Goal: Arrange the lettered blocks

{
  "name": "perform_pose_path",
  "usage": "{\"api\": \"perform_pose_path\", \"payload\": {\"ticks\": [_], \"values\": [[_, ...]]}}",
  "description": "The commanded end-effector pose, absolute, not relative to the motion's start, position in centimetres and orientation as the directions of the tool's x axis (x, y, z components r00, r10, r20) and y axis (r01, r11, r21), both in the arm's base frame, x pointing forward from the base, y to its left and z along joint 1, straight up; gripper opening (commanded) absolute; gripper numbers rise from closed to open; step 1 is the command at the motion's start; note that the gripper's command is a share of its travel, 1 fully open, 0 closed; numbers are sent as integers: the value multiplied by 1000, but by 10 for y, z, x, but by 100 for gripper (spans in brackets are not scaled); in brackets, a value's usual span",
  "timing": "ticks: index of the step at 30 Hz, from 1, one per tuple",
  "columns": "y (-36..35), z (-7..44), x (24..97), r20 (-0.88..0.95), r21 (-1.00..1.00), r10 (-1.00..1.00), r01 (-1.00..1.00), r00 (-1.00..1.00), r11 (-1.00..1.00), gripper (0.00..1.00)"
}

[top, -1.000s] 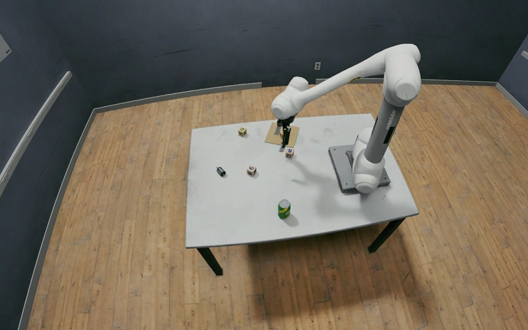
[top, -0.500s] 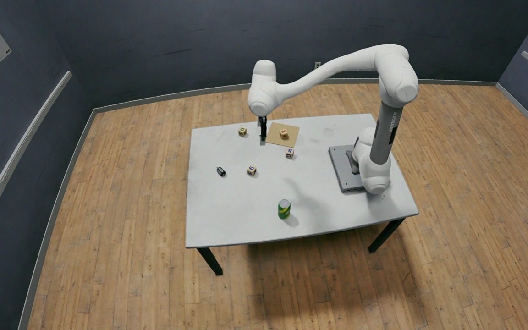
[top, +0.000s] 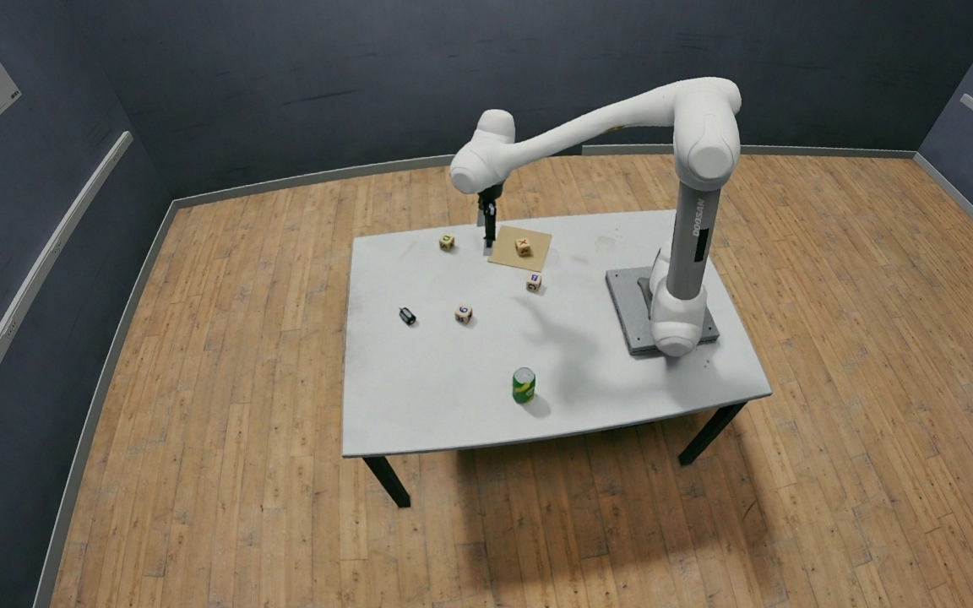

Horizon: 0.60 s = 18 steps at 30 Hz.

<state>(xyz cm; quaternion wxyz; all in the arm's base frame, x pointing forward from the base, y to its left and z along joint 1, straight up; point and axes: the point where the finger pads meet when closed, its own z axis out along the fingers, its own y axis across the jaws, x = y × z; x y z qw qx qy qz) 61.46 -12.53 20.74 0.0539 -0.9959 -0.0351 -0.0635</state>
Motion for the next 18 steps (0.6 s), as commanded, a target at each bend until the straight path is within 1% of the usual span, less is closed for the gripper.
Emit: {"api": "perform_pose_path", "payload": {"ticks": [1,2,4,6,7,9,11,13,15,17,18], "values": [[-147,189,605,175,-120,72,94,982,-988,100],[-147,189,605,175,-120,72,94,982,-988,100],[-182,160,584,224,-115,71,99,972,-988,100],[-188,155,580,232,-113,70,99,970,-989,100],[-207,140,566,256,-104,68,97,964,-990,100],[-223,126,552,277,-93,64,94,959,-991,100],[-223,126,552,277,-93,64,93,959,-991,100],[-251,103,525,309,-67,58,82,949,-994,100],[-251,103,525,309,-67,58,82,949,-994,100],[-272,85,501,328,-41,52,69,943,-997,100],[-272,85,501,328,-41,52,69,943,-997,100]]}}
